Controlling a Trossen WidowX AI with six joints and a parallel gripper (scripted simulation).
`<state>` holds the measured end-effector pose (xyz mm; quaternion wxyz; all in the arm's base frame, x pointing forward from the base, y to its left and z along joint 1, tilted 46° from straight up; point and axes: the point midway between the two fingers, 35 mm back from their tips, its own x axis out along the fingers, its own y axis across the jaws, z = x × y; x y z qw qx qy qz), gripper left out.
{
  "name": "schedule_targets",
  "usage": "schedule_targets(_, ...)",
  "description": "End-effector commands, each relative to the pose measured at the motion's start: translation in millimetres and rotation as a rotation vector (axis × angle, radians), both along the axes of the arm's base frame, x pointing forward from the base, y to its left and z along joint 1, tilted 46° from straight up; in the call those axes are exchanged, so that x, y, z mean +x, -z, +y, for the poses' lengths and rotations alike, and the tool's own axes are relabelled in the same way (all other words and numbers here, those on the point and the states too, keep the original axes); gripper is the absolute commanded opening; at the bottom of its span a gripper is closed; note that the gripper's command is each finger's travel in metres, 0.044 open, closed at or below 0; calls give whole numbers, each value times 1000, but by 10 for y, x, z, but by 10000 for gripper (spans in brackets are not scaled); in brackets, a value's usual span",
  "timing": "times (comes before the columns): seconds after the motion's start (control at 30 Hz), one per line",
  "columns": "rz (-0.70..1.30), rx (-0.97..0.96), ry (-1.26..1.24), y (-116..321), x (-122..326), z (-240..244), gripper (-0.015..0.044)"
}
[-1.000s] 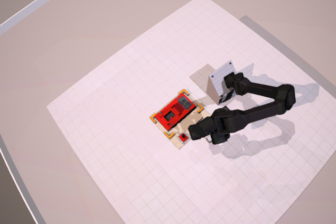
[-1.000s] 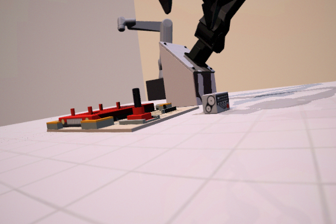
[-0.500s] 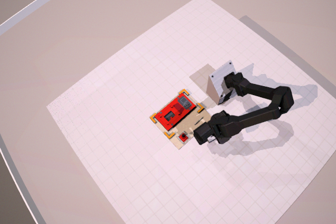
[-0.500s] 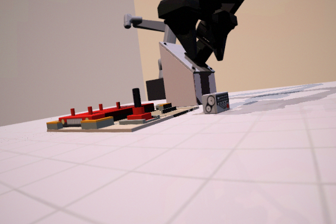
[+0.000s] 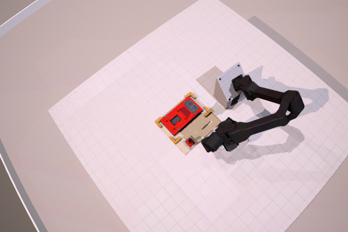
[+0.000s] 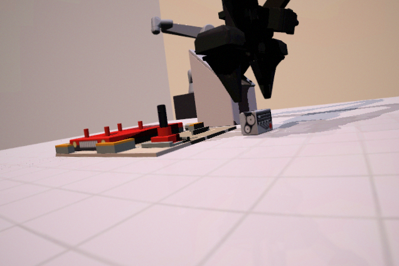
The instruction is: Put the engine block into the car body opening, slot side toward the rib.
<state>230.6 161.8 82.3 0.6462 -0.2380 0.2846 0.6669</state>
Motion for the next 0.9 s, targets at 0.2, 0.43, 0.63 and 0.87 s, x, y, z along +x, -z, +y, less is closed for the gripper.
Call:
schedule_targets(0.2,8,-6,2,126,-9,105,440)
schedule_targets(0.43,8,-5,2,202,-19,189,440)
schedule_targets(0.63,8,-4,2,266,-32,261,440)
schedule_targets(0.87,8,-3,3,281,-36,278,335)
